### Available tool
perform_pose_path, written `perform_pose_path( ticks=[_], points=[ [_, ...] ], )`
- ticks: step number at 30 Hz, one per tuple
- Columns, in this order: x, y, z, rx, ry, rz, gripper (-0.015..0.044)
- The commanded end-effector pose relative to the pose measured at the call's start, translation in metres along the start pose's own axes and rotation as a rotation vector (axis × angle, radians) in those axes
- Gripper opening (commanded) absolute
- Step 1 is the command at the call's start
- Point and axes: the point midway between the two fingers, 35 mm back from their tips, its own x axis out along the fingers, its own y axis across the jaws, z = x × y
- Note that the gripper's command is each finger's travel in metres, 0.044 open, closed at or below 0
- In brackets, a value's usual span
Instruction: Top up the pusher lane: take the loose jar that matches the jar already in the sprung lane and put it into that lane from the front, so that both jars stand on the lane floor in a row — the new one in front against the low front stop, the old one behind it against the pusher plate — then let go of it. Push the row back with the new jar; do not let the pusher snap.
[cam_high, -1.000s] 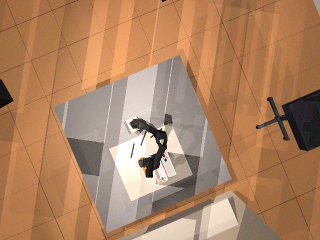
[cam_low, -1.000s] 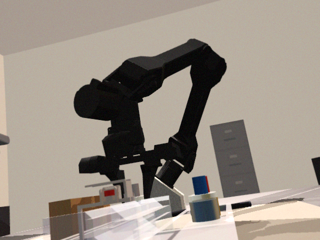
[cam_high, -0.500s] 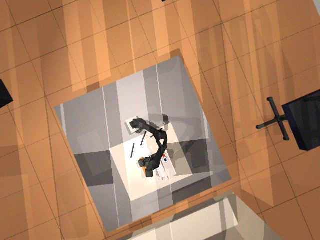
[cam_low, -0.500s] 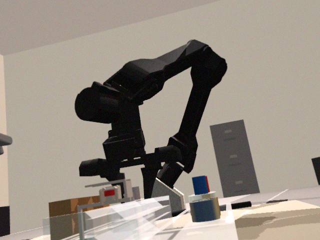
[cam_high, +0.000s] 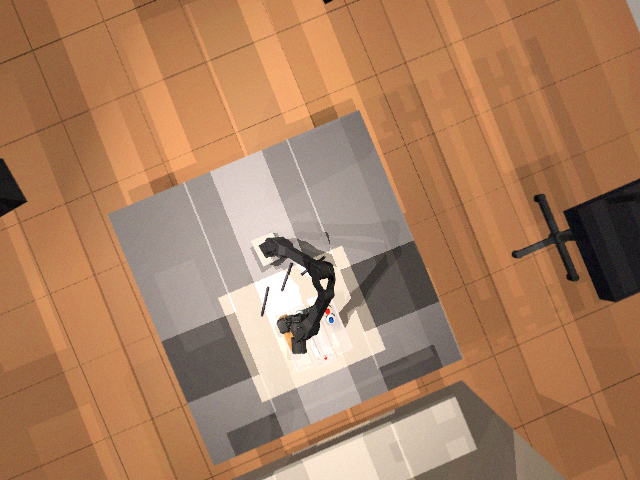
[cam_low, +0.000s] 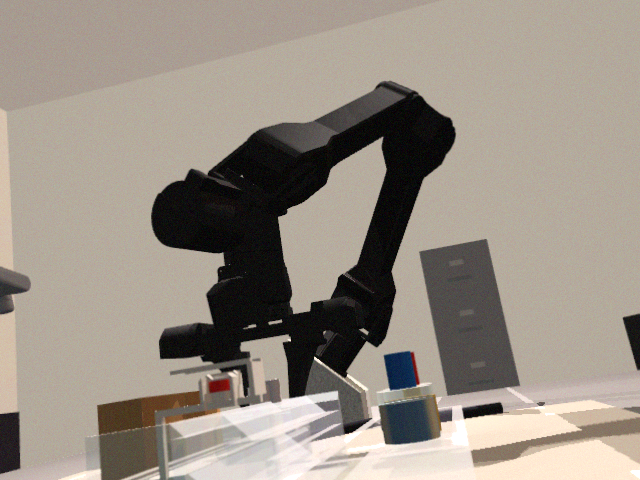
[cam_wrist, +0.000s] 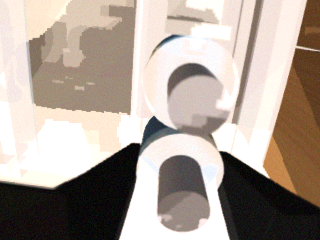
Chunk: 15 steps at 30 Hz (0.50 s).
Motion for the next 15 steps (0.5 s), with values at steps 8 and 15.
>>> perform_pose_path(
  ticks=[8,15],
  points=[
    [0.0034,0.001,0.0025,-0.005,-0.013,0.005,0.0],
    [0.0037,0.001,0.0012,-0.005,-0.013,0.005,0.0]
  ],
)
